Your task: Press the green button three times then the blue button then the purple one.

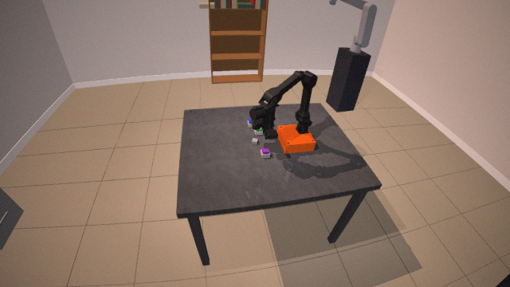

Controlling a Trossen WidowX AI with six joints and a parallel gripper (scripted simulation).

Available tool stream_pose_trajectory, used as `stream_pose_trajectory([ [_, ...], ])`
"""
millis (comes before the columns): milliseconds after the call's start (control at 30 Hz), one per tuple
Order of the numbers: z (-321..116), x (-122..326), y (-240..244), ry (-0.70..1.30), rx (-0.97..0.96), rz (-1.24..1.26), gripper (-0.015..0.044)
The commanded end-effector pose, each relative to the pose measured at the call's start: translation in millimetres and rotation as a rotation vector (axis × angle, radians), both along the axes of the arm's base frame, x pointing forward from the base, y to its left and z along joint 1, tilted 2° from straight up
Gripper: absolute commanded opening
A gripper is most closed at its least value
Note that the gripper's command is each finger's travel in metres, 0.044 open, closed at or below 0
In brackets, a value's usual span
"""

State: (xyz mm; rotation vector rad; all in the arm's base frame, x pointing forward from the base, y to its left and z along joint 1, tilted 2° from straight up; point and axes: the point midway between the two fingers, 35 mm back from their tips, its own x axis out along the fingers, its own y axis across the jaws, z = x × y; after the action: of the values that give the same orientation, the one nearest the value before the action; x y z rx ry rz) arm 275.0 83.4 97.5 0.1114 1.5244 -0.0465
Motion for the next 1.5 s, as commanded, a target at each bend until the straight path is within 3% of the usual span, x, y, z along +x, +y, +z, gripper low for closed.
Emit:
stream_pose_trajectory([
  [0,-34.8,-0.5,1.6,0.009,-0.003,-0.012,0.0020],
  [100,-57.0,-0.2,1.3,0.005,-0.006,-0.010,0.0020],
  [900,-90.0,1.0,2.3,0.005,-0.006,-0.010,0.0020],
  [1467,-91.0,0.9,2.4,0.005,-0.006,-0.010,0.0020],
])
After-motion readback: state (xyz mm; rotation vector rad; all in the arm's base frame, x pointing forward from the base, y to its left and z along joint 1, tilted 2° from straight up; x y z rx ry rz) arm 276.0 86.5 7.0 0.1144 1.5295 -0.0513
